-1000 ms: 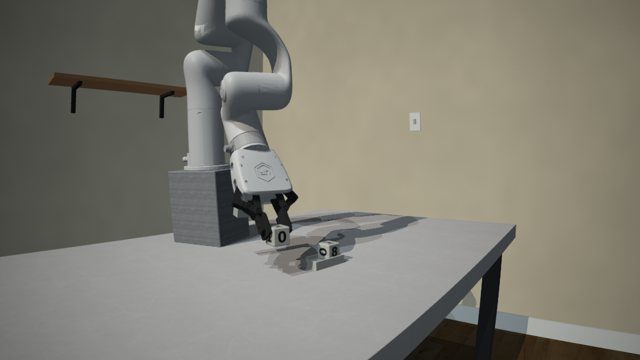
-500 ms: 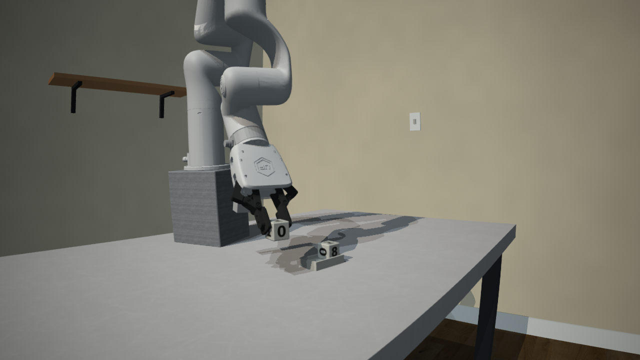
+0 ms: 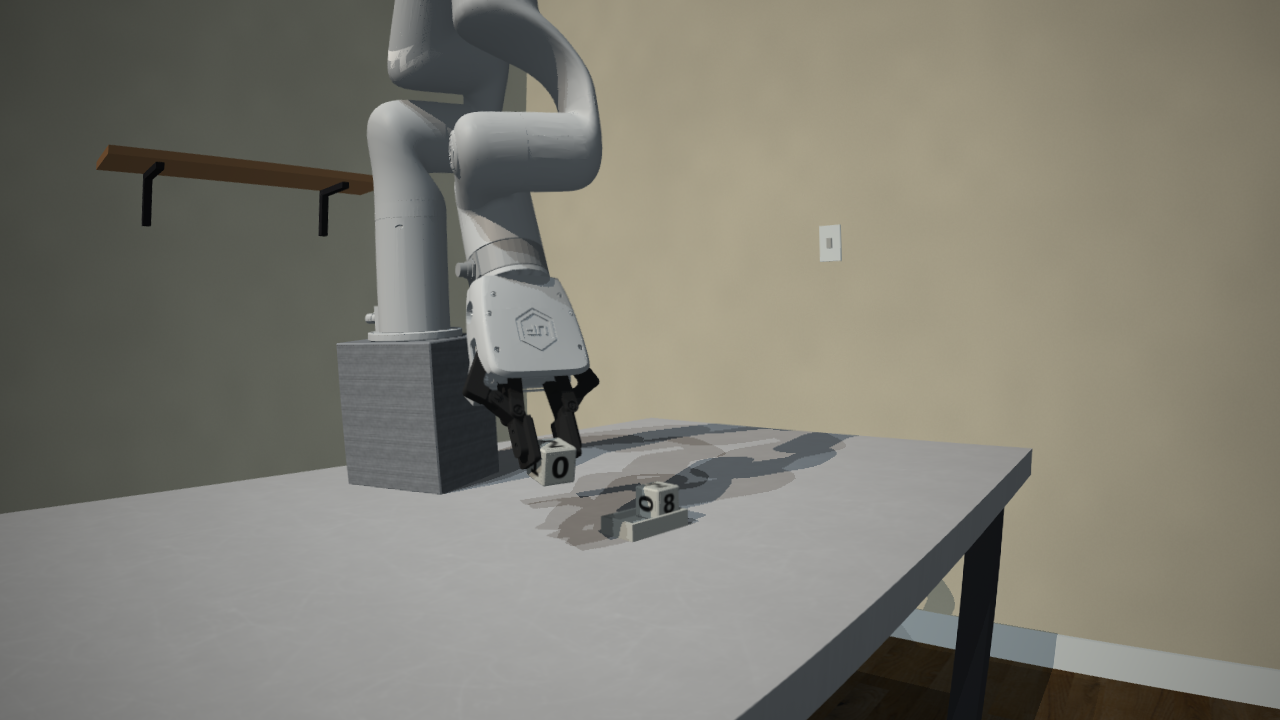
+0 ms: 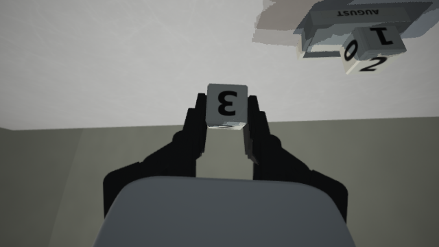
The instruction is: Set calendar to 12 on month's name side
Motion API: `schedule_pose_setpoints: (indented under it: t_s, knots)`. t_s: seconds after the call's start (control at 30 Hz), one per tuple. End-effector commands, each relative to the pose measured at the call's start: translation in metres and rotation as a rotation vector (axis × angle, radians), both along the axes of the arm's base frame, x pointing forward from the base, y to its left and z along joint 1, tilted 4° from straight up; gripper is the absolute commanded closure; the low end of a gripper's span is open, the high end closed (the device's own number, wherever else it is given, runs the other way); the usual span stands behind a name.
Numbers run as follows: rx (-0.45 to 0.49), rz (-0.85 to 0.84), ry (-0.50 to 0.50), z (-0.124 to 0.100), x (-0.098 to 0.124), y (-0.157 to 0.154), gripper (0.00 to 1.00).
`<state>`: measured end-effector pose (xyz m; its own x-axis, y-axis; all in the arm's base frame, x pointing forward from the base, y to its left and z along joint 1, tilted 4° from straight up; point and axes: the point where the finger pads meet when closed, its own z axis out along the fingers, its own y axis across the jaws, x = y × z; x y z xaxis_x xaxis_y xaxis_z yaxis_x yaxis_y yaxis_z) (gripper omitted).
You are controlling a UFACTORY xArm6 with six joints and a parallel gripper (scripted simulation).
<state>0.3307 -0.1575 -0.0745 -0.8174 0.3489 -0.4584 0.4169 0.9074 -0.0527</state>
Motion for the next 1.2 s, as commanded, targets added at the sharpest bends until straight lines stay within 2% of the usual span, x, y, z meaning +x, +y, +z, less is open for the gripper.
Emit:
schedule_pose_setpoints:
  t_s: [0.0, 0.77, 1.17]
  knots:
    - [0.041, -0.003, 0.082, 0.003, 0.004, 0.001, 0.71]
    - [0.038, -0.007, 0.099, 0.002, 0.002, 0.004, 0.71]
    - [0.038, -0.017, 0.148, 0.001, -0.001, 0.014, 0.71]
